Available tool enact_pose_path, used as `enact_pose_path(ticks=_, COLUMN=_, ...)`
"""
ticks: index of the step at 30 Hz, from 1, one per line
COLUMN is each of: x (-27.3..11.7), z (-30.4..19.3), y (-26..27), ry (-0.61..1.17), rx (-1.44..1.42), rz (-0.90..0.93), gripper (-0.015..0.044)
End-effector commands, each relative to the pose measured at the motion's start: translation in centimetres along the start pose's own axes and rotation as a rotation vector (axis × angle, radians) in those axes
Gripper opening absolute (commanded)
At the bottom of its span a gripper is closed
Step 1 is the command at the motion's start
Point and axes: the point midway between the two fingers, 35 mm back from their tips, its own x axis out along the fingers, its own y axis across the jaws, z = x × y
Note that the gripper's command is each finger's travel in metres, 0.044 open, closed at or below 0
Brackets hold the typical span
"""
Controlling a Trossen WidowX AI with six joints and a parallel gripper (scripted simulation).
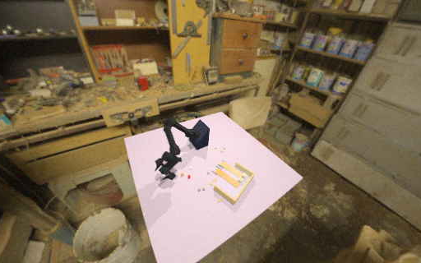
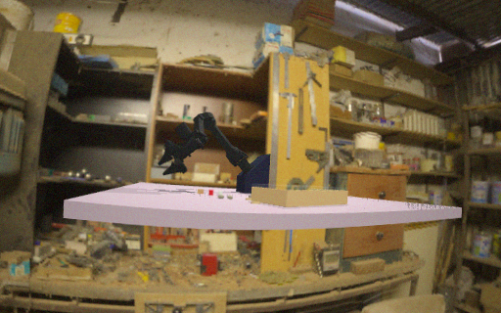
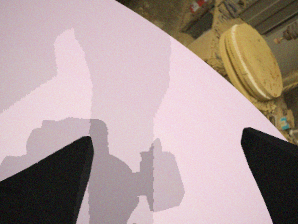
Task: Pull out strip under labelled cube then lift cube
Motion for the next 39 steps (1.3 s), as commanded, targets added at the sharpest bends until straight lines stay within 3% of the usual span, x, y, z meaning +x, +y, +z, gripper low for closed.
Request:
enact_pose_path(ticks=1, x=-5.1, z=-0.1, y=5.5, ry=-0.07, rx=-0.027, rz=0.181, gripper=0.04)
enact_pose_path(ticks=14, x=-23.2, z=-4.7, y=15.5, ry=-0.276, rx=-0.183, rz=0.69, gripper=0.04)
enact_pose_path(ticks=27, x=-40.7, z=-16.4, y=15.8, ry=-0.517, rx=-0.44, rz=1.177, gripper=0.04)
enact_pose_path(ticks=39, x=-42.1, z=-17.9, y=15.3, ry=-0.545, rx=-0.474, rz=1.224, gripper=0.04)
